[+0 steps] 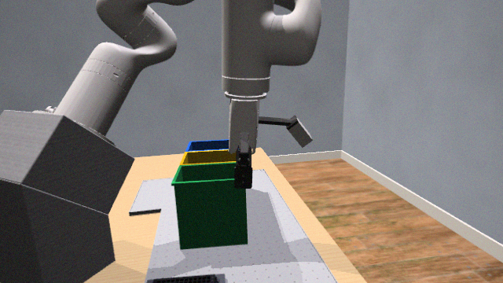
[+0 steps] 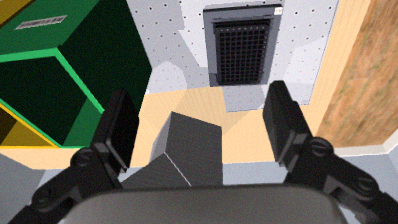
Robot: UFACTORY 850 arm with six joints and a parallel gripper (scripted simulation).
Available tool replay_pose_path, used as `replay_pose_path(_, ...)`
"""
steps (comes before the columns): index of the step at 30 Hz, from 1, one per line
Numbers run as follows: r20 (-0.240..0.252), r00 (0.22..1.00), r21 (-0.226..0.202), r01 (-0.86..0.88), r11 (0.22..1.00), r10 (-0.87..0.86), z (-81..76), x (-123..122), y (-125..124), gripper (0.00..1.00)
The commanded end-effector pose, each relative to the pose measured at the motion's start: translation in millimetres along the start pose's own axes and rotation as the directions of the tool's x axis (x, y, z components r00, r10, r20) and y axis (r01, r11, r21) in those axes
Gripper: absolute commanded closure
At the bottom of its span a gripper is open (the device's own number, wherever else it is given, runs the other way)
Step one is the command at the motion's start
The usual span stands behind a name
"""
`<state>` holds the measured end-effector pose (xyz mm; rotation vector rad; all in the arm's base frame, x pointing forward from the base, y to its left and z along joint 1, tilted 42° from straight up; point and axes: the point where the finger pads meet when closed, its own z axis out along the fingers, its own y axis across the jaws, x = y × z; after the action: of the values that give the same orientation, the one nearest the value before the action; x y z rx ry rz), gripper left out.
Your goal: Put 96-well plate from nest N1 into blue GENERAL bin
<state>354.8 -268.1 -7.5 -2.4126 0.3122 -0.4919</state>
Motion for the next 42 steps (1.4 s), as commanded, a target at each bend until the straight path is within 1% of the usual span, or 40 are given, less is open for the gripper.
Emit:
replay_pose_path(1,-0.008,1.0,-0.005,0.004,1.0,-0.004,-1.5,-9,7,0.0)
replay_pose_path(2,-0.023,1.0,-0.02,0.015,1.0,-0.015,-1.7,-13,10,0.0)
replay_pose_path(7,-0.023,1.0,-0.02,0.015,1.0,-0.015,-2.9,-35,22,0.0)
replay_pose_path(8,-0.023,1.0,-0.02,0.015,1.0,-0.015,-2.9,-35,23,0.0)
replay_pose_path(9,-0.035,0.999,-0.034,0.024,0.999,-0.025,-3.1,-40,25,0.0)
replay_pose_path(13,-0.035,0.999,-0.035,0.024,0.999,-0.025,-3.5,-58,34,0.0)
replay_pose_path(14,-0.035,0.999,-0.035,0.024,0.999,-0.025,-3.5,-58,34,0.0)
replay_pose_path(15,-0.045,0.998,-0.049,0.034,0.998,-0.036,-3.5,-62,36,0.0)
replay_pose_path(17,-0.045,0.998,-0.049,0.034,0.998,-0.036,-3.5,-62,36,0.0)
replay_pose_path(21,-0.045,0.998,-0.049,0.034,0.998,-0.036,-3.4,-81,43,0.0)
replay_pose_path(22,-0.054,0.997,-0.062,0.043,0.997,-0.046,-3.3,-85,44,0.0)
replay_pose_path(25,-0.053,0.997,-0.062,0.043,0.997,-0.046,-2.8,-100,49,0.0)
replay_pose_path(27,-0.053,0.997,-0.062,0.043,0.997,-0.046,-2.7,-104,50,0.0)
replay_pose_path(28,-0.06,0.997,-0.075,0.052,0.996,-0.057,-2.4,-108,51,0.0)
replay_pose_path(32,-0.06,0.997,-0.075,0.052,0.996,-0.057,-1.3,-127,55,0.0)
replay_pose_path(42,-0.06,0.997,-0.075,0.052,0.996,-0.057,-1.3,-127,55,0.0)
